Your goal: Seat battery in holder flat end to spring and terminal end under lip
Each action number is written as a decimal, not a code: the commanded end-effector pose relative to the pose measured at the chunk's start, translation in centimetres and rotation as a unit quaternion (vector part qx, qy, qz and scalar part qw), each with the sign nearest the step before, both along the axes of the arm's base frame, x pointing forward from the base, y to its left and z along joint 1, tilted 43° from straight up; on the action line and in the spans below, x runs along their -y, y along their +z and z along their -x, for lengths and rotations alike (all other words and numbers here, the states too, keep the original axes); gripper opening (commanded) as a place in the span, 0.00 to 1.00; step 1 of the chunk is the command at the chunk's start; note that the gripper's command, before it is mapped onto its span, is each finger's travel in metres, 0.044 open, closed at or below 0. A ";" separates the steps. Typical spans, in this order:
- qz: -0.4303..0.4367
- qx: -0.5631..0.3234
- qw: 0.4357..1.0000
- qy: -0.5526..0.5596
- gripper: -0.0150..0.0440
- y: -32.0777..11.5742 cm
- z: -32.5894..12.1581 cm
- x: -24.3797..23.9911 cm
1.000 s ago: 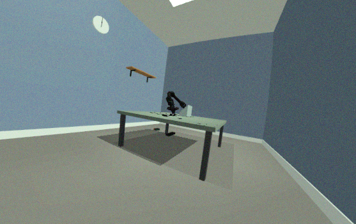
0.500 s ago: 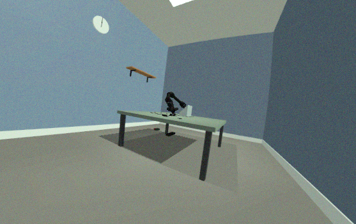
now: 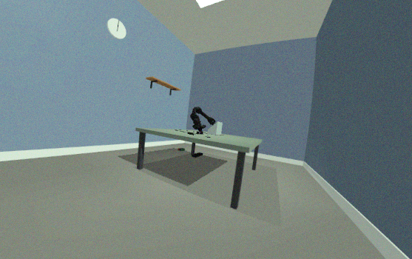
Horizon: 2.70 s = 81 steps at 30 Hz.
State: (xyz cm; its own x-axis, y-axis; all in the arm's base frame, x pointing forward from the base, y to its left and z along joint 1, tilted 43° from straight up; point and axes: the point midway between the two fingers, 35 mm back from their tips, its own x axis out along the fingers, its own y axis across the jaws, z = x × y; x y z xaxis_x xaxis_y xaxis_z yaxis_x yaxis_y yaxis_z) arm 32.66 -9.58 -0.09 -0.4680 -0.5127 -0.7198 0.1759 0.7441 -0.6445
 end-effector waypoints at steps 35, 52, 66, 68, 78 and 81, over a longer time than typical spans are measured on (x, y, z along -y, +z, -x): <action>-0.001 -0.002 1.000 -0.006 0.38 0.1 -1.9 0.3; -0.003 0.011 1.000 0.005 0.38 -0.1 -2.3 0.3; -0.002 0.033 0.999 0.025 0.38 -0.4 -2.2 0.4; -0.002 0.036 0.999 0.028 0.38 -0.4 -2.2 0.4; -0.001 0.052 0.998 0.042 0.38 -0.6 -2.2 0.5; -0.001 0.057 0.997 0.047 0.38 -0.6 -2.1 0.5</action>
